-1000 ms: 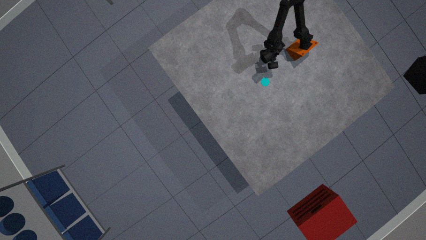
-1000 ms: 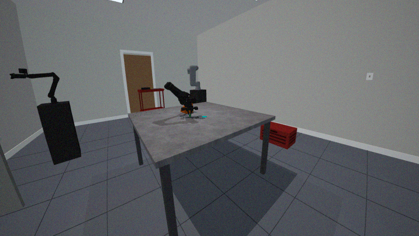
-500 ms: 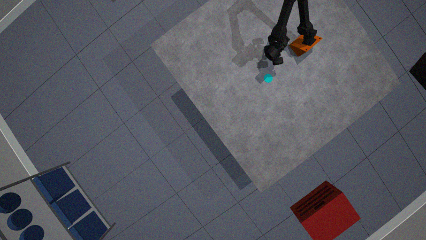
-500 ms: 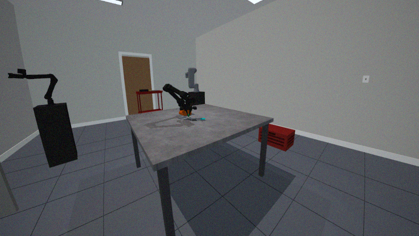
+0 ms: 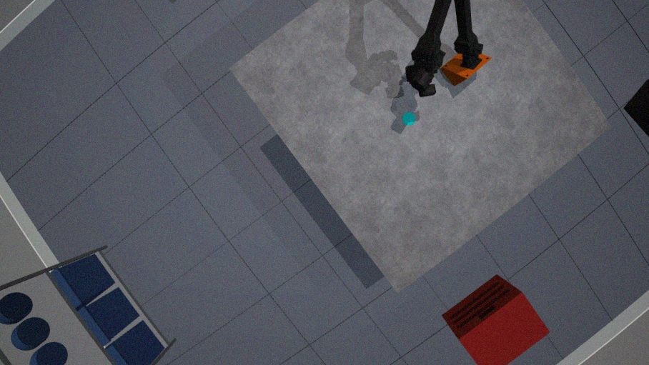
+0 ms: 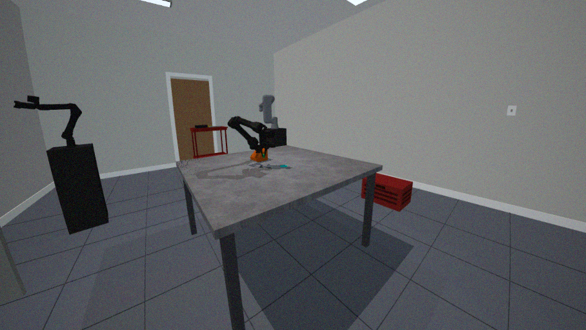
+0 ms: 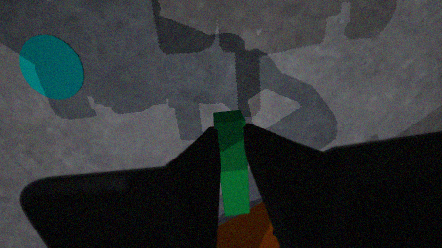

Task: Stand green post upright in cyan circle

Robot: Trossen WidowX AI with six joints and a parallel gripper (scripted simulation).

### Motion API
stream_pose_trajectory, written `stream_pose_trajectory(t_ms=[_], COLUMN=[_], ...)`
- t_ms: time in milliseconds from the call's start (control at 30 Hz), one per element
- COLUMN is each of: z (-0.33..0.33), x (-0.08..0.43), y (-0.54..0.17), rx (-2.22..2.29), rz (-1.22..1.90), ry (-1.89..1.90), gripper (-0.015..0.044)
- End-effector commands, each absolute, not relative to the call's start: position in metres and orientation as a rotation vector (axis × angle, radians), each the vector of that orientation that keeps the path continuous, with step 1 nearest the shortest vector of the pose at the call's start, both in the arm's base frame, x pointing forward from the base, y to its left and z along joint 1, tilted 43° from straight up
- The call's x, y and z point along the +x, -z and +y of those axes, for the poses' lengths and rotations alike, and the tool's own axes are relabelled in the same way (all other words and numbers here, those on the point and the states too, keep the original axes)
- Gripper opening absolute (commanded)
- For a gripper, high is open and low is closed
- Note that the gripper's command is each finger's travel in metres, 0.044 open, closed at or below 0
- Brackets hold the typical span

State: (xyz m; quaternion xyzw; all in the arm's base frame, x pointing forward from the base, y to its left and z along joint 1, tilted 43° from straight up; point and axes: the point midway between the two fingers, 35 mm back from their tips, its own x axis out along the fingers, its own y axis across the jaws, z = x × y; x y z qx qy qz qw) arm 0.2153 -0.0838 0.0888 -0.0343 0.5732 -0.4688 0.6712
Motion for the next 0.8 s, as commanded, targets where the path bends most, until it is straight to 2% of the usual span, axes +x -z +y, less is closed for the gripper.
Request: stream_pose_trajectory(t_ms=[0,433,767], z=[-0.074,-0.055,-0.044], x=[0.217,0.215,0.241], y=[-0.100,-0.124,-0.120], rx=[-0.068,-0.079,-0.293], rz=[1.284,1.284,1.427], ry=[1.056,1.060,0.869], gripper=[0.0023,0.0023,0.0023])
